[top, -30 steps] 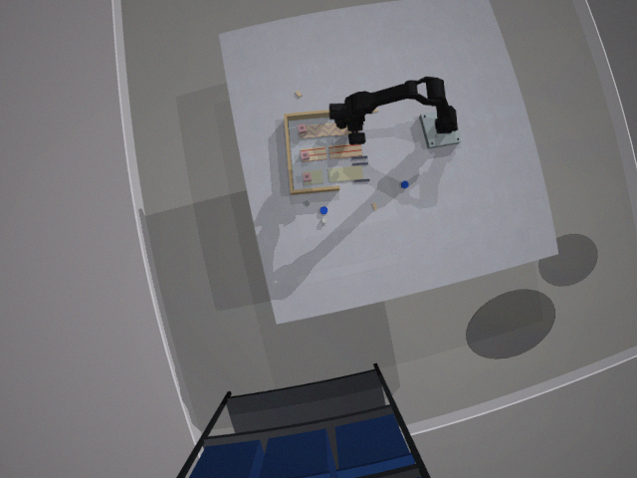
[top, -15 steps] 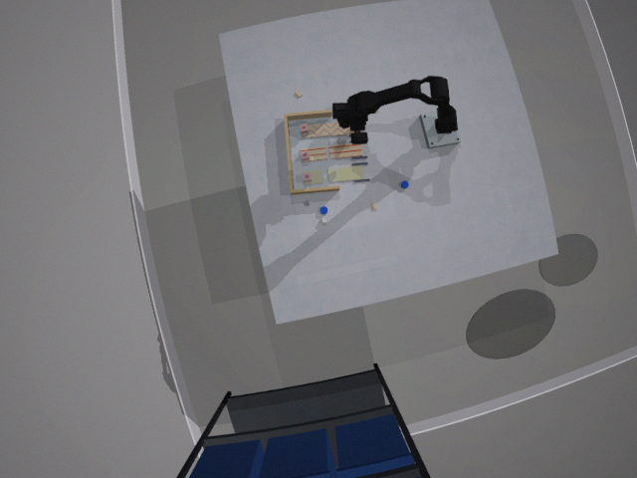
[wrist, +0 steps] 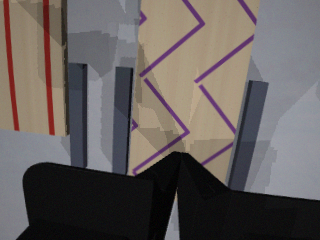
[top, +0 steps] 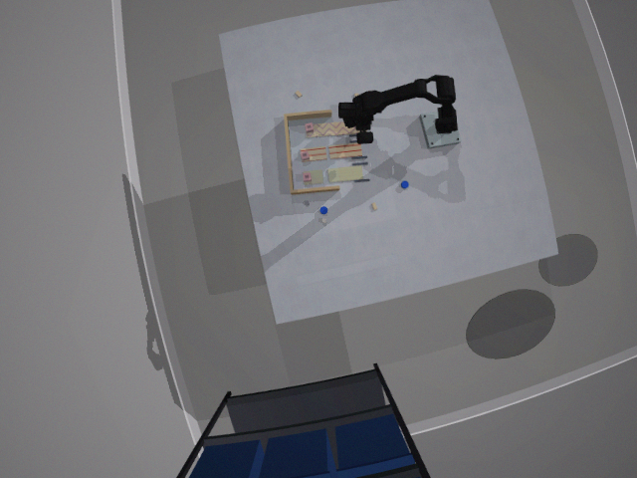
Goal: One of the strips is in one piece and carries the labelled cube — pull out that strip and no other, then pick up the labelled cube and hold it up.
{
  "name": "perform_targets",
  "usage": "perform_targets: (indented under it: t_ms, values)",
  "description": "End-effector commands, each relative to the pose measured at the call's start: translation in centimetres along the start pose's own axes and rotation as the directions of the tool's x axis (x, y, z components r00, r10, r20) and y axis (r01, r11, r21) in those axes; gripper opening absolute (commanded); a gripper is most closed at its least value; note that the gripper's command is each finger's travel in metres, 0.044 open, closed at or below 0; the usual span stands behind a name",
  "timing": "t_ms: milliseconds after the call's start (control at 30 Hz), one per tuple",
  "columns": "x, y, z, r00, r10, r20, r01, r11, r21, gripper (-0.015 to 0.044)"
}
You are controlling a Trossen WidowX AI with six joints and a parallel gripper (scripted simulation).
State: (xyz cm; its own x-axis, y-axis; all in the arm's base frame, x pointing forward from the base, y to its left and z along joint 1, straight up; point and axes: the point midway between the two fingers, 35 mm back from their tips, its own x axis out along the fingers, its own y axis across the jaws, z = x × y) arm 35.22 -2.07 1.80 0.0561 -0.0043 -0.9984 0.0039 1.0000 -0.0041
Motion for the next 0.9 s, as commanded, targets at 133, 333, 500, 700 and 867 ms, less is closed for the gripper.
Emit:
perform_targets:
  t_ms: [133, 333, 500, 700, 867]
  values:
    - [0.6, 0.0, -1.9, 1.000, 0.004, -0.024, -0.004, 1.000, -0.005, 0.0000]
    - [0.6, 0.0, -2.8, 1.000, 0.004, -0.025, -0.004, 1.000, -0.005, 0.0000]
    - [0.6, 0.0, -3.5, 1.000, 0.004, -0.025, -0.004, 1.000, -0.005, 0.0000]
    - [0.6, 0.0, -4.4, 1.000, 0.004, -0.026, -0.004, 1.000, -0.005, 0.0000]
    - [0.6, 0.0, -5.2, 1.000, 0.004, -0.027, -0.004, 1.000, -0.005, 0.0000]
